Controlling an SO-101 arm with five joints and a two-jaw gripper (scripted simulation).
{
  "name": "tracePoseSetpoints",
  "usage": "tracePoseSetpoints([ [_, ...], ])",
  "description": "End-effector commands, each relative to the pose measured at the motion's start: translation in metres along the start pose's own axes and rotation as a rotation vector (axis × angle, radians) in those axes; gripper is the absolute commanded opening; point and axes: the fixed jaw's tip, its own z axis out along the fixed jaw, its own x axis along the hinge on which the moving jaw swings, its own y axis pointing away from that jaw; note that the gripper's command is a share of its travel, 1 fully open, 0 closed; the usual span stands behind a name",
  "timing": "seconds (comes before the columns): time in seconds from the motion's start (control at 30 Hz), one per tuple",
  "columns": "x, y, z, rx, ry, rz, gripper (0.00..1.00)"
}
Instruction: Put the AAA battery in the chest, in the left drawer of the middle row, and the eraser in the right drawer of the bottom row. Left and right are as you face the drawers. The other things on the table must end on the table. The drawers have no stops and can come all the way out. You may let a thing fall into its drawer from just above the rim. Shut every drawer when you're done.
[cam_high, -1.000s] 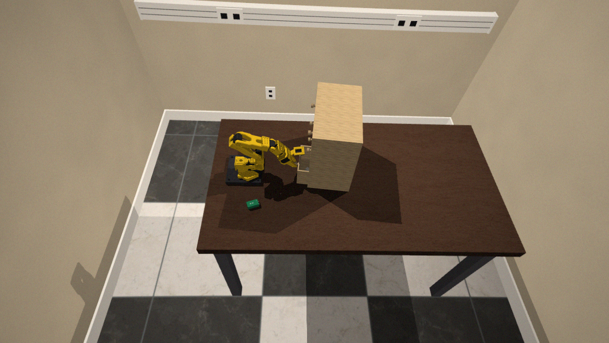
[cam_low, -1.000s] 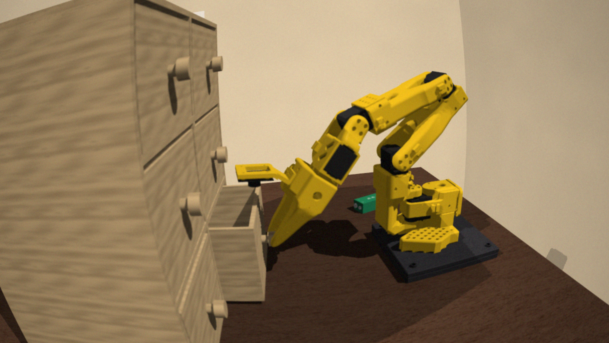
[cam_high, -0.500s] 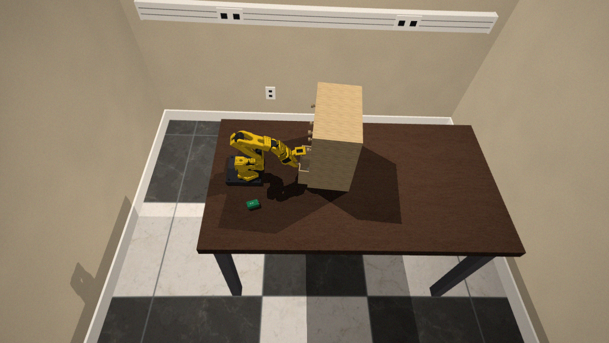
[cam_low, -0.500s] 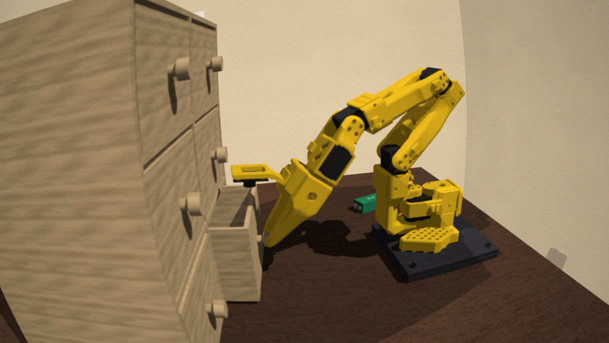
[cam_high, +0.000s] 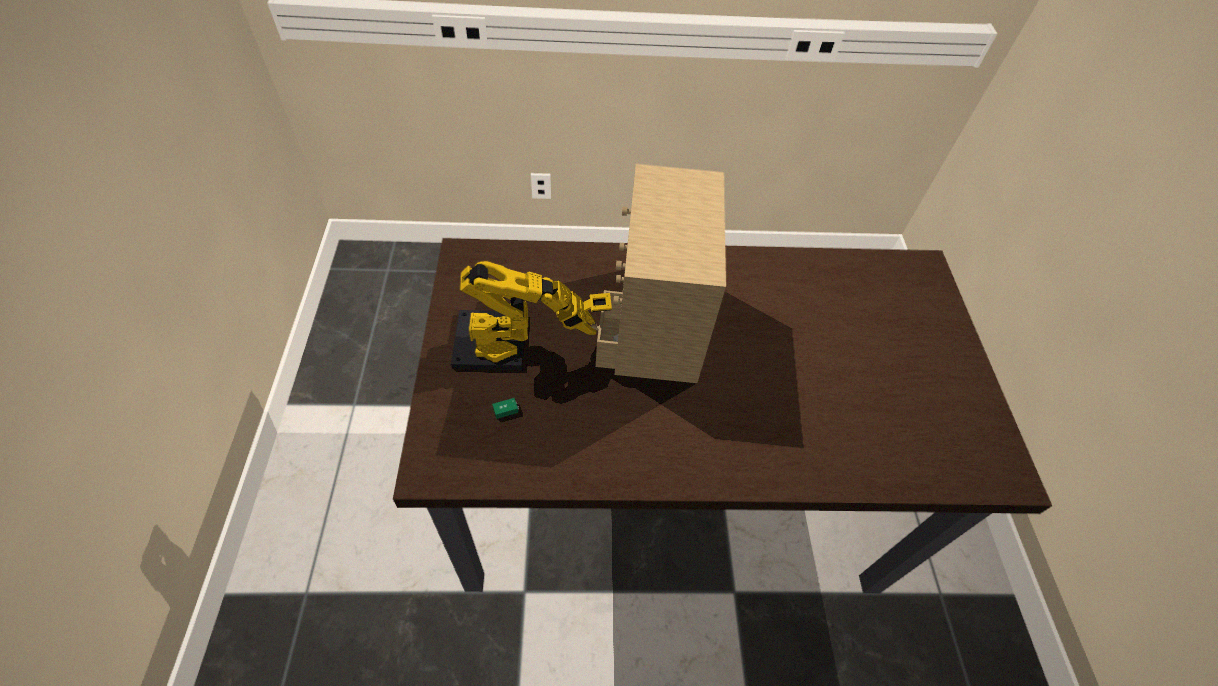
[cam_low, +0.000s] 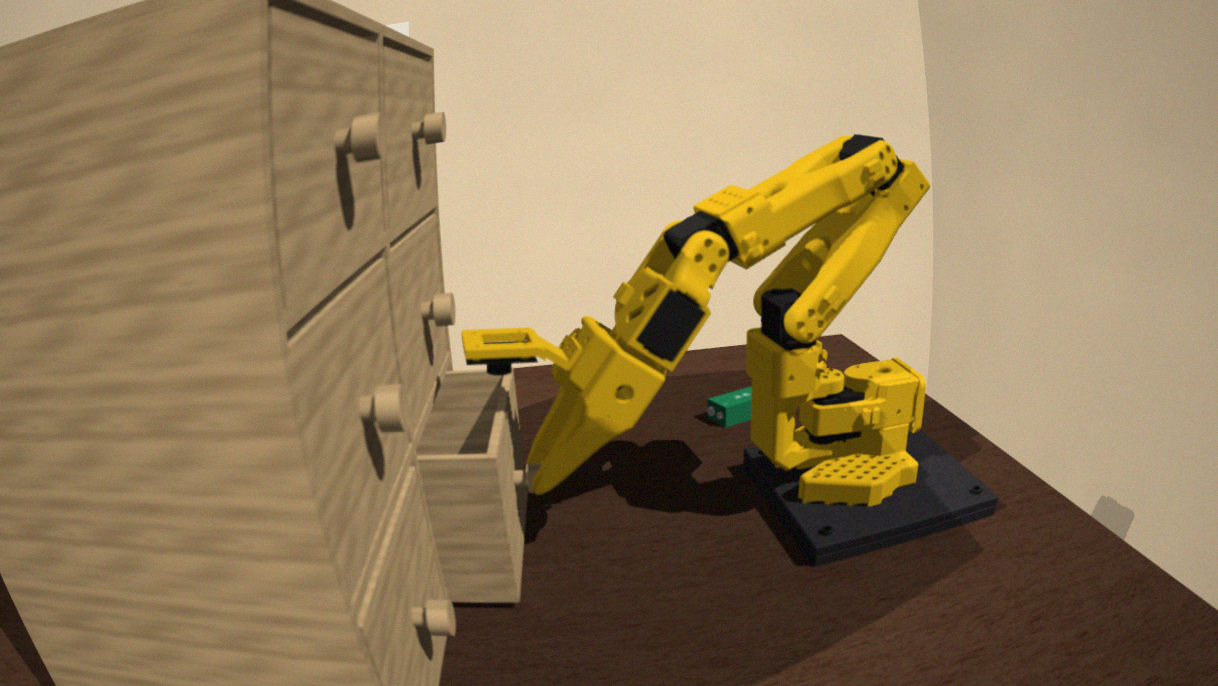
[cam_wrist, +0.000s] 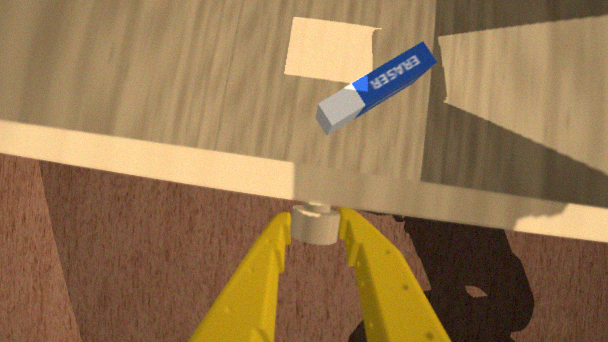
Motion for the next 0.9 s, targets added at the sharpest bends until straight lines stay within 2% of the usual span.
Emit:
tracePoseSetpoints([
  [0.0, -0.0009, -0.0018, 0.0004, 0.007, -0.003, -0.002, 0.00],
  [0.4, -0.0002, -0.0004, -0.0001, 0.002, -0.002, 0.000, 0.00],
  [0.87, -0.0002, -0.0004, -0.0001, 0.002, -0.002, 0.000, 0.11],
])
